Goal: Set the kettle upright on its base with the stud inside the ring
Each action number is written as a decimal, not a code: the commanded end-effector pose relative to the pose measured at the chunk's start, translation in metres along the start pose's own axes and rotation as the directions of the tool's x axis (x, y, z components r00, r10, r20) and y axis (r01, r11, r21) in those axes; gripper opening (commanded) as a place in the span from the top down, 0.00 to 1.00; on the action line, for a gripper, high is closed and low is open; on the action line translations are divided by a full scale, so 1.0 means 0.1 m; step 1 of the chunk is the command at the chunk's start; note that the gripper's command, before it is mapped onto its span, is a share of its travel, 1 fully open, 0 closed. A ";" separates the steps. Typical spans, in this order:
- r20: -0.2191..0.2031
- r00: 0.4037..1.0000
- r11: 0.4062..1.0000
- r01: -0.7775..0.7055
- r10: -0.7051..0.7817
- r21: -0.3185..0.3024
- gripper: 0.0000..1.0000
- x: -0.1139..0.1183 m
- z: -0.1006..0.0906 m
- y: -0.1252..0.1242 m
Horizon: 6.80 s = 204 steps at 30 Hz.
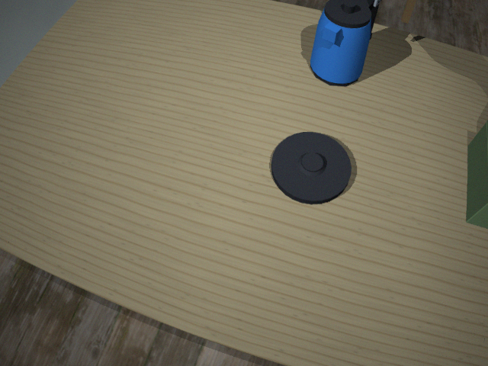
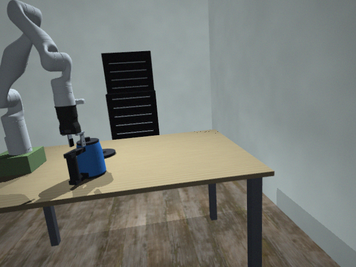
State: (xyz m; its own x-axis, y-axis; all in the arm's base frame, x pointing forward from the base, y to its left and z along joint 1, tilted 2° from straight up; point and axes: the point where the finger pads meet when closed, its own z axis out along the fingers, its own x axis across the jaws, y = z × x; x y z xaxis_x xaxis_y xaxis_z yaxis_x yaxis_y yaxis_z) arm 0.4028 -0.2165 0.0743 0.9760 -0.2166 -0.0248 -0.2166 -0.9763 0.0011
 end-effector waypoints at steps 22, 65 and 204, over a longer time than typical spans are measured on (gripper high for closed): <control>0.000 1.000 1.000 -0.001 0.001 0.003 0.00 0.01 0.02 -0.06; 0.000 1.000 1.000 -0.001 0.001 0.003 0.00 0.02 0.02 -0.07; 0.000 1.000 1.000 -0.001 0.001 0.003 1.00 0.01 0.39 -0.08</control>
State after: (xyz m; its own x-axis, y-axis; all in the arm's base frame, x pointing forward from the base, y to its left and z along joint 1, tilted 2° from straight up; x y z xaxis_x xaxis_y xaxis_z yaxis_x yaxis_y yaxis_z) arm 0.4053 -0.2098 0.0373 0.9760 -0.2162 -0.0252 -0.2162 -0.9763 0.0000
